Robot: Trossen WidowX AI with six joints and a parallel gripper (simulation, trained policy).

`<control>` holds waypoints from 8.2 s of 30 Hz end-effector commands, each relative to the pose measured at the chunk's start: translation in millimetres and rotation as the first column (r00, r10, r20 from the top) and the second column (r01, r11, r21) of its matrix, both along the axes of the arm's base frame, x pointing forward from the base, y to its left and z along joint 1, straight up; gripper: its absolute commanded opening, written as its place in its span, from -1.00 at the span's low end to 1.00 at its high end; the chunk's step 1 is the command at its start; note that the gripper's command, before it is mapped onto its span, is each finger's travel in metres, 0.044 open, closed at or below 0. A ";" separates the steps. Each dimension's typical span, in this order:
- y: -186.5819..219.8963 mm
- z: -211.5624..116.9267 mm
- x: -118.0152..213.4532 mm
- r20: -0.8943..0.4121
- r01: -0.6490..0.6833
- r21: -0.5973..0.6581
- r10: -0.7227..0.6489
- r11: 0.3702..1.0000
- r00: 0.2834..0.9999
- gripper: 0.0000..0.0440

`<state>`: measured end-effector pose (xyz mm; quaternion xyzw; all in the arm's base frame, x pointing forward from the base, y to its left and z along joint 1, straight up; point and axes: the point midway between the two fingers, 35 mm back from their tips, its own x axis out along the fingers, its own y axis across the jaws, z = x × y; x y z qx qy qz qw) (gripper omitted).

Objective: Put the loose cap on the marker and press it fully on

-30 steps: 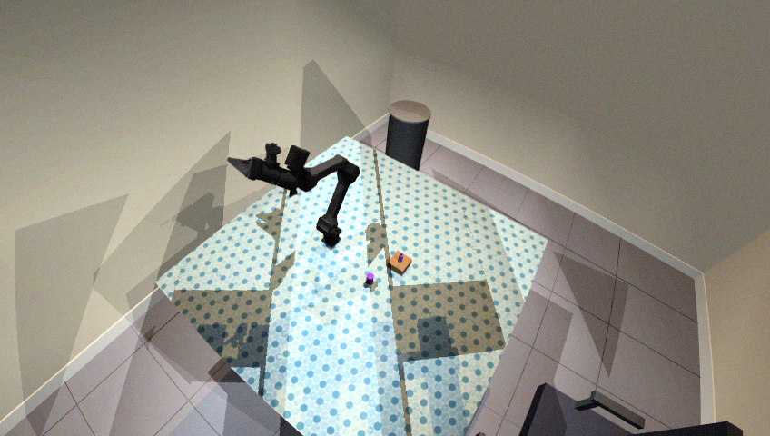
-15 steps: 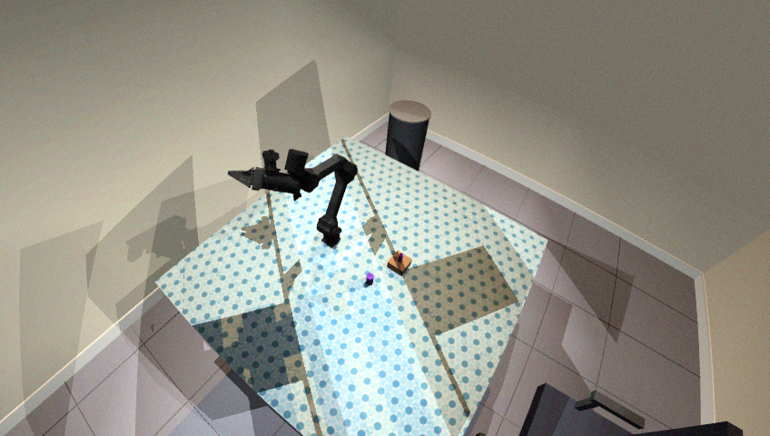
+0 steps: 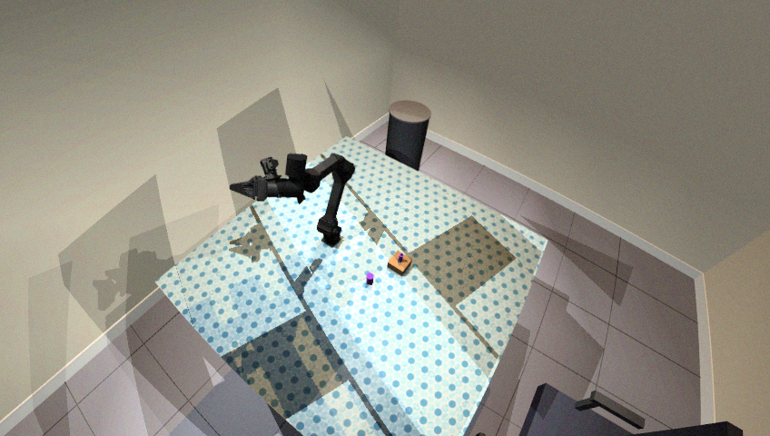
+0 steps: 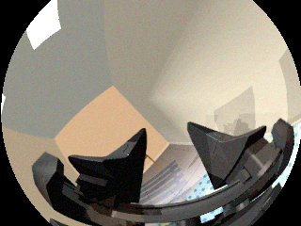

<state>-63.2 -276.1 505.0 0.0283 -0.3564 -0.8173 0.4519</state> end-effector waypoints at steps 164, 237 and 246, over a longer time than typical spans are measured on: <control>48.5 -325.1 346.6 0.660 -0.692 0.716 0.231 0.096 0.715 0.42; 202.1 -403.4 337.1 0.457 -0.439 0.810 -0.050 -0.388 0.888 0.39; 206.8 -416.0 332.3 0.438 -0.406 0.813 -0.021 -0.416 0.899 0.32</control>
